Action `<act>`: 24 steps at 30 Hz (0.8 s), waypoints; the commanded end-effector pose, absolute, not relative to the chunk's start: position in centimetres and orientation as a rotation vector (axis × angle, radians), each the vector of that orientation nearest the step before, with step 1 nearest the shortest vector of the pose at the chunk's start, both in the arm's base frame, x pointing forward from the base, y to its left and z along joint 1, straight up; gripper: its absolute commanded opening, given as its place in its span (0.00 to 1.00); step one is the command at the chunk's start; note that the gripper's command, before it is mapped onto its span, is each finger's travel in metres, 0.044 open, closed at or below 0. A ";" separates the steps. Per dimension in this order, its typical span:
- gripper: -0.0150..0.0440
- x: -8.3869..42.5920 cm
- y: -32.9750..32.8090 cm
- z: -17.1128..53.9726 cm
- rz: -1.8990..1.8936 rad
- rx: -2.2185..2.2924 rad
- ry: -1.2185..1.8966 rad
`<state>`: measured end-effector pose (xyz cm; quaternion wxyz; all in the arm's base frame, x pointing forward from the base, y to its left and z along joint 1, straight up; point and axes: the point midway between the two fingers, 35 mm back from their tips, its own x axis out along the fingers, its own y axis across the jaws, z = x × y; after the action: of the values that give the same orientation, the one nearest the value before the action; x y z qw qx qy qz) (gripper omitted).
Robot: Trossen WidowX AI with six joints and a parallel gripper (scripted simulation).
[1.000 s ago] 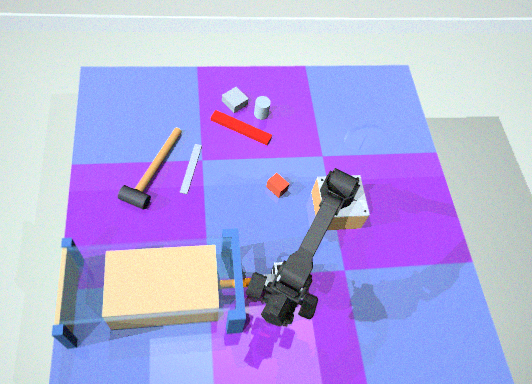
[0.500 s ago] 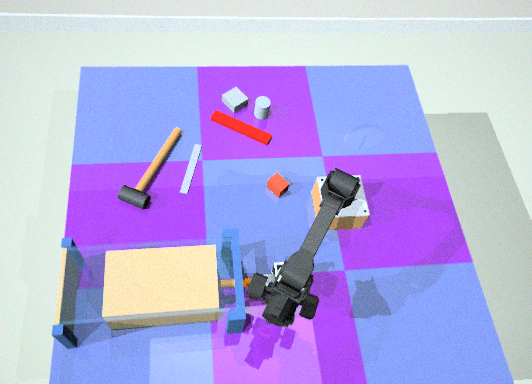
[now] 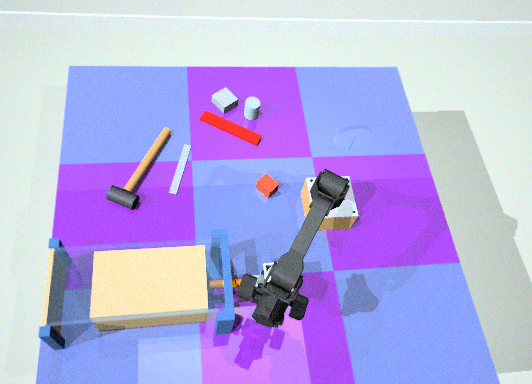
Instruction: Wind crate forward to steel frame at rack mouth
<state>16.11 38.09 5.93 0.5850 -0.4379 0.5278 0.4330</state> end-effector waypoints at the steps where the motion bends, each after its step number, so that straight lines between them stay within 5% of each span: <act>1: 0.25 13.1 38.5 5.9 1.081 -1.035 1.263; 24: 0.25 12.9 38.5 5.9 1.081 -1.035 1.263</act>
<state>15.92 38.14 5.94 0.5856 -0.4374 0.5273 0.4332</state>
